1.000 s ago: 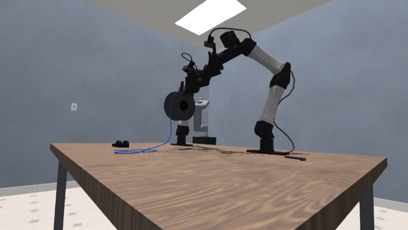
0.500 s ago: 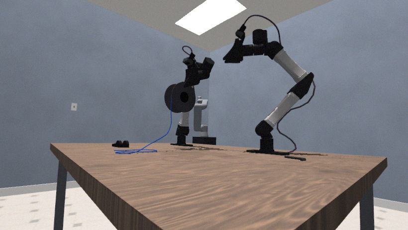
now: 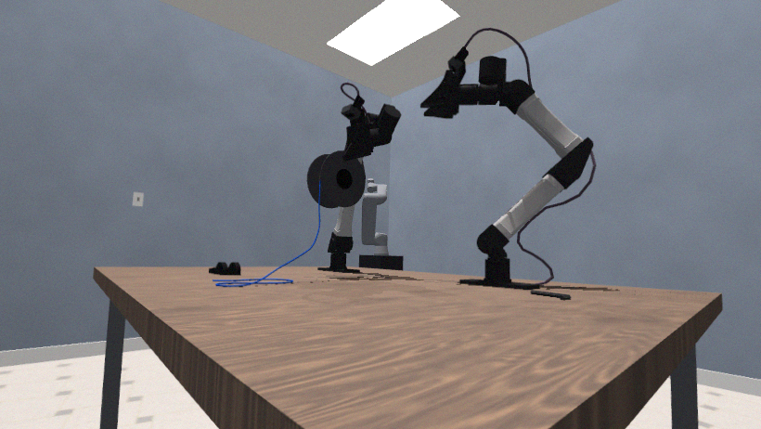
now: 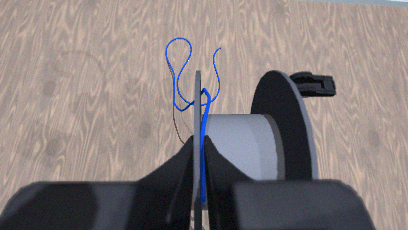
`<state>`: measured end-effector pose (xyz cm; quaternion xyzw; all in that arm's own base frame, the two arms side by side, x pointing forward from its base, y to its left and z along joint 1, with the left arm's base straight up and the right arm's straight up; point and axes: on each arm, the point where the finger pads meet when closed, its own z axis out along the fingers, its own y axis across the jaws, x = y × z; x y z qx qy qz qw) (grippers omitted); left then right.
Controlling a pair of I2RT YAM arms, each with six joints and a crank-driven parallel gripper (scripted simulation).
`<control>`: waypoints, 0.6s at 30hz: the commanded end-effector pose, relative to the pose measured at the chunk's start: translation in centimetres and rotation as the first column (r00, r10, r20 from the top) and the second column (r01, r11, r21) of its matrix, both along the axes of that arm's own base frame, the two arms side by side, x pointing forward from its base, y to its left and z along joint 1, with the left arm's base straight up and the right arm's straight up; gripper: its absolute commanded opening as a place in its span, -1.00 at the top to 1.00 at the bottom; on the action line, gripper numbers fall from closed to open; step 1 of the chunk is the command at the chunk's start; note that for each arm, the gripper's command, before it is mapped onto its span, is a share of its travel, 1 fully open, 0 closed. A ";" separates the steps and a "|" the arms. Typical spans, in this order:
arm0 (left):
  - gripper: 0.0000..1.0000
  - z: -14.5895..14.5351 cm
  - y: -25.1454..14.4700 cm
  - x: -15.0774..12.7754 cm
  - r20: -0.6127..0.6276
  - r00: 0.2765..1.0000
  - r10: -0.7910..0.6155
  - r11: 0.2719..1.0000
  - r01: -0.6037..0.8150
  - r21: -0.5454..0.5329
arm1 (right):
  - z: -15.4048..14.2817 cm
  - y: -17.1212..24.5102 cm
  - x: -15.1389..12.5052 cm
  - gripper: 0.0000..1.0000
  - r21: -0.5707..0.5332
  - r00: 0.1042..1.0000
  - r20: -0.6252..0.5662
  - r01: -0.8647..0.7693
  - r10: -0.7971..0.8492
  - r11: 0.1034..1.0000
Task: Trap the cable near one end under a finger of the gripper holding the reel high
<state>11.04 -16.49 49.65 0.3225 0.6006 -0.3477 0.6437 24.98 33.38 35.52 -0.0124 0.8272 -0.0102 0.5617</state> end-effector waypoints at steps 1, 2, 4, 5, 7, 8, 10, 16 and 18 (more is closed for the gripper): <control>-0.37 0.7 0.1 0.4 0.027 0.999 0.024 1.000 -0.024 -0.015 | 2.3 -0.9 0.1 1.00 0.050 0.999 0.041 0.022 -0.024 0.999; -0.37 0.7 0.1 0.4 0.027 0.999 0.024 1.000 -0.024 -0.015 | 2.3 -0.9 0.1 1.00 0.049 0.999 0.041 0.022 -0.024 0.999; -0.37 0.7 0.1 0.4 0.027 0.999 0.024 1.000 -0.024 -0.015 | 2.3 -0.9 0.1 1.00 0.049 0.999 0.041 0.022 -0.024 0.999; -0.37 0.7 0.1 0.4 0.027 0.999 0.024 1.000 -0.024 -0.015 | 2.3 -0.9 0.1 1.00 0.049 0.999 0.041 0.022 -0.024 0.999; -0.37 0.8 0.1 0.3 0.029 0.999 0.020 1.000 -0.019 -0.017 | 2.4 -0.9 0.1 1.00 0.049 0.999 0.041 0.021 -0.024 0.999; -0.37 0.8 0.1 0.3 0.029 0.999 0.020 1.000 -0.019 -0.017 | 2.4 -0.9 0.1 1.00 0.049 0.999 0.041 0.021 -0.023 0.999; -0.37 0.8 0.1 0.3 0.029 0.999 0.020 1.000 -0.019 -0.016 | 1.7 -0.8 0.3 1.00 0.009 0.999 0.028 0.020 -0.020 1.000; -0.37 0.8 0.1 0.3 0.029 0.999 0.020 1.000 -0.019 -0.016 | 2.4 -1.1 0.4 1.00 0.007 1.000 0.025 0.017 -0.017 1.000; -0.37 0.8 0.1 0.3 0.029 0.999 0.020 1.000 -0.019 -0.016 | 2.4 -1.1 0.4 1.00 0.007 1.000 0.025 0.017 -0.017 1.000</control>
